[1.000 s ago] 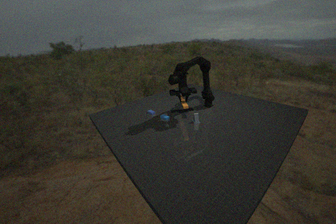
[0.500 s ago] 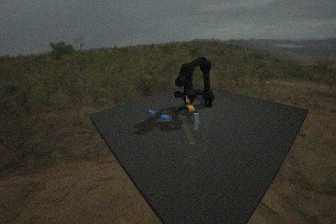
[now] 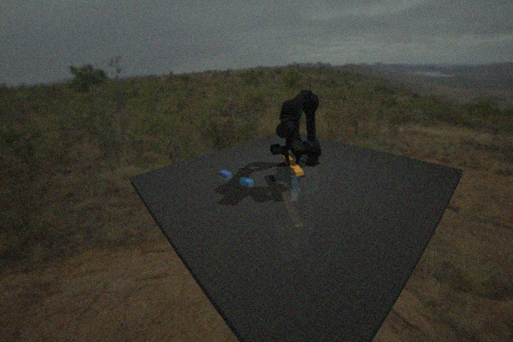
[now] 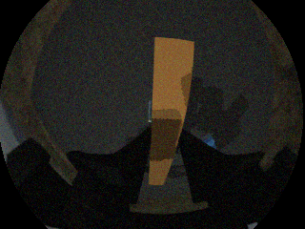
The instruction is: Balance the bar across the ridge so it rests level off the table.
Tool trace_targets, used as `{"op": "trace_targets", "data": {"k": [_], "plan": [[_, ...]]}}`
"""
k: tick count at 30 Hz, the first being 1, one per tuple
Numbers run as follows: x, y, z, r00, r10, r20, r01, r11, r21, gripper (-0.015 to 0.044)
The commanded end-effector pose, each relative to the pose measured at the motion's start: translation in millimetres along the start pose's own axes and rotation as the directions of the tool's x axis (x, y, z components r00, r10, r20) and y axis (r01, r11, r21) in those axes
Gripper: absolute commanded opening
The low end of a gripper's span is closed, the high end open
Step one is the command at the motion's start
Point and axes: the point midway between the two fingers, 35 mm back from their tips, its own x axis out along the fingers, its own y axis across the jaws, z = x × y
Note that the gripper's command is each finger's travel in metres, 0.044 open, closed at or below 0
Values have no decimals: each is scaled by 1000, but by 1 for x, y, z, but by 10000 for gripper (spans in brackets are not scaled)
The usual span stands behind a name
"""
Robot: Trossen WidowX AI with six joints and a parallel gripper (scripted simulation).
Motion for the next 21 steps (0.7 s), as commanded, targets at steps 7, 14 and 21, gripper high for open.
{"op": "trace_targets", "data": {"k": [7,14,21], "plan": [[2,10,11,1000,-1,4,1,1000,0,0],[14,10,13,1000,-1,5,1,1000,0,0],[25,9,12,1000,-2,5,2,1000,0,0]]}}
